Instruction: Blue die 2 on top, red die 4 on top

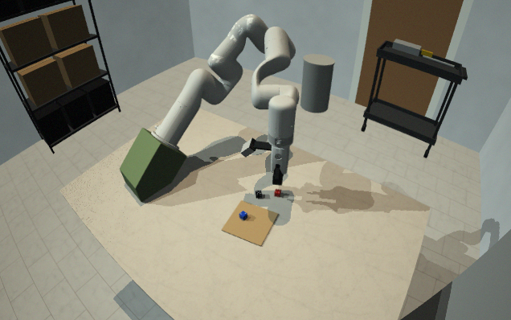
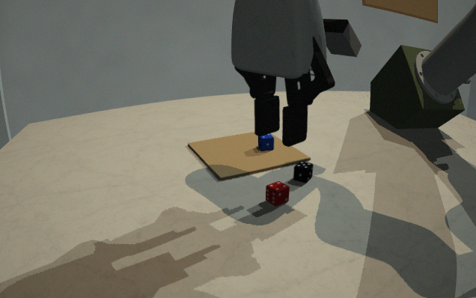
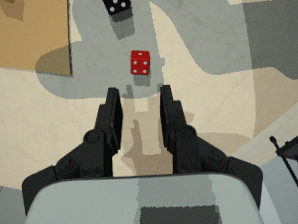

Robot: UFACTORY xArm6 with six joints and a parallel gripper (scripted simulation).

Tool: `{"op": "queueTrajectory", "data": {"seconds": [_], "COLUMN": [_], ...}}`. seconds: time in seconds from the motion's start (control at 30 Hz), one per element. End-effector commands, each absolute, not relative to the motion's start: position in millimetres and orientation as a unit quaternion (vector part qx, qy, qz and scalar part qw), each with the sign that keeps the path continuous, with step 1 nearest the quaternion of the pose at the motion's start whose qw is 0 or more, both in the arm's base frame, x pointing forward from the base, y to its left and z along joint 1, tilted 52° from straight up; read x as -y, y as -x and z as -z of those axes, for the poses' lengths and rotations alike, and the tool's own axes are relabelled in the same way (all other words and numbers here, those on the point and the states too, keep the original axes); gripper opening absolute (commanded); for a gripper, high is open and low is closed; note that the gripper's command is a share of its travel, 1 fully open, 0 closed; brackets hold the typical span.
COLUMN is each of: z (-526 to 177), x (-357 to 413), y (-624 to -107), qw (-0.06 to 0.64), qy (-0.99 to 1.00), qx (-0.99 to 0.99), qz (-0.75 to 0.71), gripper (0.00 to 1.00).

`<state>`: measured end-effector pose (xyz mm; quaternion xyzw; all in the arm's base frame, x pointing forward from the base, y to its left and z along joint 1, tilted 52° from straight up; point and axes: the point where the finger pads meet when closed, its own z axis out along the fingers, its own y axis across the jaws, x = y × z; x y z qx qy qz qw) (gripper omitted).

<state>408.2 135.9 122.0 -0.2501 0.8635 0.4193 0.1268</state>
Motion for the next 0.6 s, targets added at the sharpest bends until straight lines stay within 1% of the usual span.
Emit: {"op": "queueTrajectory", "data": {"seconds": [0.0, 0.57], "z": [-120.9, -108.7], "x": [-137.6, -153.7], "y": [-409.1, -409.5], "qw": [0.128, 0.128], "qy": [0.25, 0.25], "qx": [-0.864, -0.864], "qz": [-0.419, -0.419], "gripper": [0.36, 0.36]}}
